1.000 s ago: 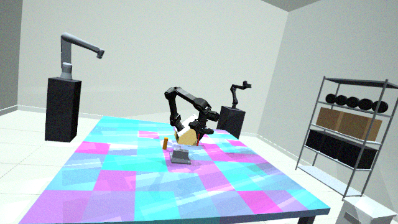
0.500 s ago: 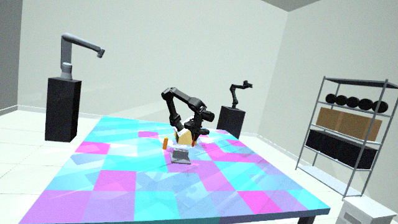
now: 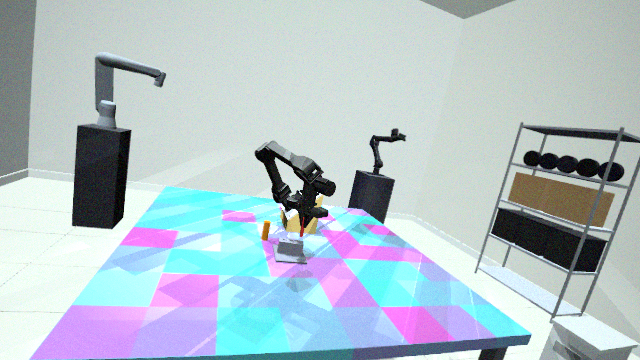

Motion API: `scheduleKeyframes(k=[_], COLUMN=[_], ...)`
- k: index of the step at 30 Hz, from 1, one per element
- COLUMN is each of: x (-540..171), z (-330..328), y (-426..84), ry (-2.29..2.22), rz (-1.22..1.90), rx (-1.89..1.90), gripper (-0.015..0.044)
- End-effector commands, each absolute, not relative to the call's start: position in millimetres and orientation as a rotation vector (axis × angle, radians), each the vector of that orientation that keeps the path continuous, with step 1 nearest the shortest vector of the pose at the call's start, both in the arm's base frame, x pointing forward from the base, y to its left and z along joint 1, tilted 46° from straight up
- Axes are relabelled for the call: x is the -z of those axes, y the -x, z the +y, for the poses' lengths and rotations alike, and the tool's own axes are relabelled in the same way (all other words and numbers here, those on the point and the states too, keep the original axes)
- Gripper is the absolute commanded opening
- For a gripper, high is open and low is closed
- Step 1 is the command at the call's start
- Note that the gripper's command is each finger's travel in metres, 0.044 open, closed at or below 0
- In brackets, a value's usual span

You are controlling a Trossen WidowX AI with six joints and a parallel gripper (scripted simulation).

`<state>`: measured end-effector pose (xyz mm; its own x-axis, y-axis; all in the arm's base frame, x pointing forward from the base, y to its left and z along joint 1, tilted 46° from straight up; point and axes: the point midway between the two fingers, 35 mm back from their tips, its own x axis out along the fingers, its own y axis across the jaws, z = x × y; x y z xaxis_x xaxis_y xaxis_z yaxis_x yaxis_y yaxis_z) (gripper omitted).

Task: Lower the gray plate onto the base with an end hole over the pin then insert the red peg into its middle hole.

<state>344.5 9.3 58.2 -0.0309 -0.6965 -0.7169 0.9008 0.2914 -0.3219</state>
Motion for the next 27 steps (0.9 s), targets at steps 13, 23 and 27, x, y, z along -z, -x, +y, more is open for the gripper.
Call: scheduleKeyframes(k=[13, 23, 27], x=[-84.6, -84.6, -84.6], z=[-17.9, -17.9, -17.9], y=[-355.7, -355.7, -355.7], ry=[-0.267, -0.267, -0.267], rz=[0.916, 0.916, 0.916], rx=[1.316, 1.316, 1.316], gripper=[0.0000, 0.0000, 0.0000])
